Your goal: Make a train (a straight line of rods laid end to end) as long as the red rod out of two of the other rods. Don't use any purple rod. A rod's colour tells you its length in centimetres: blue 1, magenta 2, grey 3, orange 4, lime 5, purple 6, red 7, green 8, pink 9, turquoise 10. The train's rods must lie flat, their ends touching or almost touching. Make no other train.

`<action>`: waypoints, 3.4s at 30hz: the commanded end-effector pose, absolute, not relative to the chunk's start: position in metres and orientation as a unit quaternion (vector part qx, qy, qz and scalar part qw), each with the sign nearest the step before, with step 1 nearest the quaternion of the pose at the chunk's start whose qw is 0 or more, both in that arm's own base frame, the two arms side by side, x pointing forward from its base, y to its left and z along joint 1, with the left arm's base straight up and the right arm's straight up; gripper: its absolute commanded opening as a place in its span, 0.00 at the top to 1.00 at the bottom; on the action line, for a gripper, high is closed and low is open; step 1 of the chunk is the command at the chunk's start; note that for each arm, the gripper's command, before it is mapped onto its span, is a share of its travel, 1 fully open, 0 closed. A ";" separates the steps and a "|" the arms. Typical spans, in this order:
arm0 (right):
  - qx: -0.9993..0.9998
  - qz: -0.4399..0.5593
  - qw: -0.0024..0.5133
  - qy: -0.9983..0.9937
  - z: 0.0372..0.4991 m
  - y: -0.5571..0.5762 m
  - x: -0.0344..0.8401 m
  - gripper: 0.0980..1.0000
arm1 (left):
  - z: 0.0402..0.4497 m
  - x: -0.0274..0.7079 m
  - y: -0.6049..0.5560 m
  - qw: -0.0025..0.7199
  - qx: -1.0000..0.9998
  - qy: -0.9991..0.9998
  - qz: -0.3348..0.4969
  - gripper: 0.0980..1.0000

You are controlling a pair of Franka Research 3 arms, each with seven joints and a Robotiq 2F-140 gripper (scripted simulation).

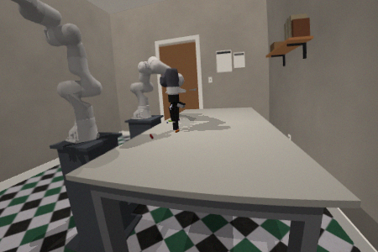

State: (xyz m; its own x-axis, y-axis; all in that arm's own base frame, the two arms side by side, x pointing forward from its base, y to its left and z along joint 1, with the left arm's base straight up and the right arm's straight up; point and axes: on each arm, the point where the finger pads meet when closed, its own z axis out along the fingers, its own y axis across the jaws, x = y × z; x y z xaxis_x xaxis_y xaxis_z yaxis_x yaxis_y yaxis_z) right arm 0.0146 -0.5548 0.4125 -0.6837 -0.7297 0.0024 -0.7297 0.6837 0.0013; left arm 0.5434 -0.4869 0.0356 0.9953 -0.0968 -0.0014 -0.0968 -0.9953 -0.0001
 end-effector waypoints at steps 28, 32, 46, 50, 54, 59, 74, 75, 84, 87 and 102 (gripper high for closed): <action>0.395 0.000 0.000 -0.919 0.413 -0.554 0.015 0.00 | 0.034 0.544 -0.487 0.000 -0.999 0.045 0.000 0.85; 0.395 0.000 0.000 -0.919 0.413 -0.554 0.015 0.00 | 0.034 0.544 -0.487 0.000 -0.999 0.045 0.000 0.85; 0.395 0.000 0.000 -0.919 0.413 -0.554 0.015 0.00 | 0.034 0.544 -0.487 0.000 -0.999 0.045 0.000 0.97; 0.395 0.000 0.000 -0.919 0.413 -0.554 0.015 0.00 | 0.034 0.544 -0.487 0.000 -0.999 0.045 0.000 0.97; 0.395 0.000 0.000 -0.919 0.413 -0.554 0.015 0.00 | 0.034 0.544 -0.487 0.000 -0.999 0.045 0.000 0.97; 0.395 0.000 0.000 -0.919 0.413 -0.554 0.015 0.00 | 0.034 0.544 -0.487 0.000 -0.999 0.045 0.000 0.97; 0.395 0.000 0.000 -0.919 0.413 -0.554 0.015 0.00 | 0.043 0.544 -0.487 0.000 -0.999 0.045 0.000 0.97; 0.395 0.000 0.000 -0.919 0.413 -0.554 0.015 0.00 | 0.047 0.544 -0.487 0.000 -0.999 0.045 0.000 0.97; 0.395 0.000 0.000 -0.919 0.413 -0.554 0.015 0.00 | 0.113 0.544 -0.487 0.000 -0.999 0.045 0.000 0.97; 0.395 0.000 0.000 -0.919 0.413 -0.554 0.015 0.00 | 0.123 0.544 -0.487 0.000 -0.999 0.045 0.000 0.97; 0.395 0.000 0.000 -0.919 0.413 -0.554 0.015 0.00 | 0.134 0.544 -0.487 0.000 -0.999 0.045 0.000 0.97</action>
